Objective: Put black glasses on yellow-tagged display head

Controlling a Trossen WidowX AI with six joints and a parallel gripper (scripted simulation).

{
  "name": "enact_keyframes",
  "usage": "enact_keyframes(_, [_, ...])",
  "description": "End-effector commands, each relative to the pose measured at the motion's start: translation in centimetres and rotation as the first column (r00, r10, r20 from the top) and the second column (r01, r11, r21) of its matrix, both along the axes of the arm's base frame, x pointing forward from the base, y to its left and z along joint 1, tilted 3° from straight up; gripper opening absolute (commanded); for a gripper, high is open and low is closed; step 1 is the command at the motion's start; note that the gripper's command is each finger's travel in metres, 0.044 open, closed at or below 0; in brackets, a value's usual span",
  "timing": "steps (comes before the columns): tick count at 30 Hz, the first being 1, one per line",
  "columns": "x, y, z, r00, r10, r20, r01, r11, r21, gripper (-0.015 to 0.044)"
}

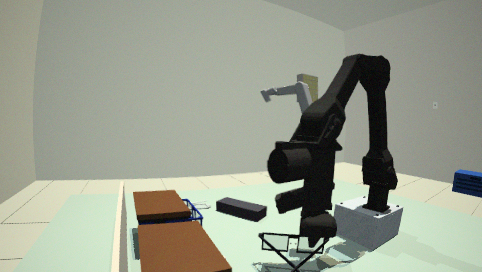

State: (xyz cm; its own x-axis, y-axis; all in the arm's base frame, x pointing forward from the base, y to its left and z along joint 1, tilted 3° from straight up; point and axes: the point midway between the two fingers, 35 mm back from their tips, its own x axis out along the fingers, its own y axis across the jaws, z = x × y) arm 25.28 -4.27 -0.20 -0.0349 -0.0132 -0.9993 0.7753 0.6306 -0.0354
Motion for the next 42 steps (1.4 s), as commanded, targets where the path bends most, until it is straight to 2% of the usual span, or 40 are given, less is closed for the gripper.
enact_keyframes(1, [0.5, -0.1, 3.0, 1.0, -0.004, 0.021, 0.004, 1.0, -0.006, 0.0])
enact_keyframes(7, [0.5, 0.0, 6.4, 1.0, -0.004, 0.022, 0.004, 1.0, -0.008, 0.0])
enact_keyframes(16, [1.0, 0.7, 6.8, 1.0, -0.004, 0.023, 0.004, 1.0, -0.008, 0.0])
enact_keyframes(42, [3.9, 13.8, 6.9, 1.0, -0.004, 0.028, 0.004, 1.0, 0.007, 0.0])
